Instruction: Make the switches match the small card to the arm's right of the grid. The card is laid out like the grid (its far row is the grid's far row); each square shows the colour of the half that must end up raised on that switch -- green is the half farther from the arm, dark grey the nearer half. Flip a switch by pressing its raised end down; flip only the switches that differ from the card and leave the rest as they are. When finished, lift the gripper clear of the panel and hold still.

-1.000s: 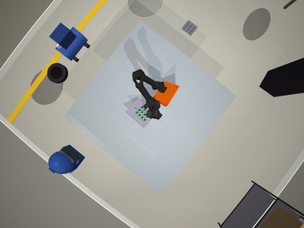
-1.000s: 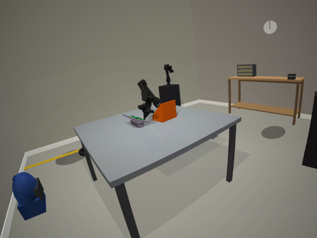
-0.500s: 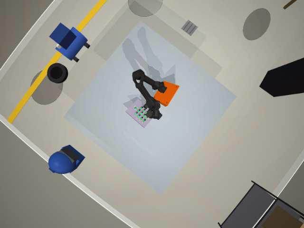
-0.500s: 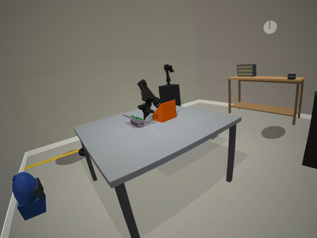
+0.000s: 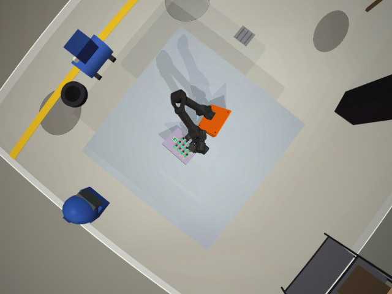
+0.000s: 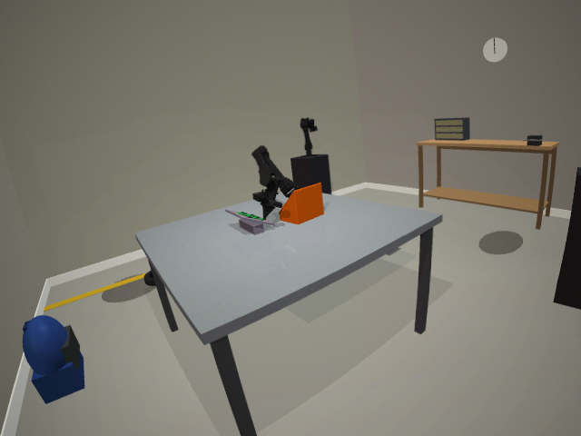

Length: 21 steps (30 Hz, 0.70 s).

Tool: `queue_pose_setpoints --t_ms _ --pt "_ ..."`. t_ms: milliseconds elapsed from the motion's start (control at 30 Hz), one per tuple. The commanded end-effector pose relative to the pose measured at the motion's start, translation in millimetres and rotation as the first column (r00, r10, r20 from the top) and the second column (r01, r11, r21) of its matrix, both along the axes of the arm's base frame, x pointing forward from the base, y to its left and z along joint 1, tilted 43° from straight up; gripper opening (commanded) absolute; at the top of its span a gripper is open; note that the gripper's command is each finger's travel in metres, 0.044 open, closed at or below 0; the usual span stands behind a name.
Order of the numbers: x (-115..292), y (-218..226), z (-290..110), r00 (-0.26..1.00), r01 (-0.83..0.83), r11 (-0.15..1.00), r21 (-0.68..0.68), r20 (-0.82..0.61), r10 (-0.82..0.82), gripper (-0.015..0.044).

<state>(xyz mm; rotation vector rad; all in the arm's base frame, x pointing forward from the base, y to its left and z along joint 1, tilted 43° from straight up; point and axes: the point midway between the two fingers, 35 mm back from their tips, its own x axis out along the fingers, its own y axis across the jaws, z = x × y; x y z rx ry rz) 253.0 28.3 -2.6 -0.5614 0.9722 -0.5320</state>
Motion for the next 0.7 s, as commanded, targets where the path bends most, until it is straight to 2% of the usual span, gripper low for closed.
queue_pose_setpoints --t_ms 0,667 --pt "0.1 -0.7 -0.3 1.000 -0.003 1.000 -0.005 -0.001 0.003 0.0000" --pt "1.2 -2.5 -1.9 1.000 -0.003 1.000 -0.005 -0.001 0.003 0.0000"
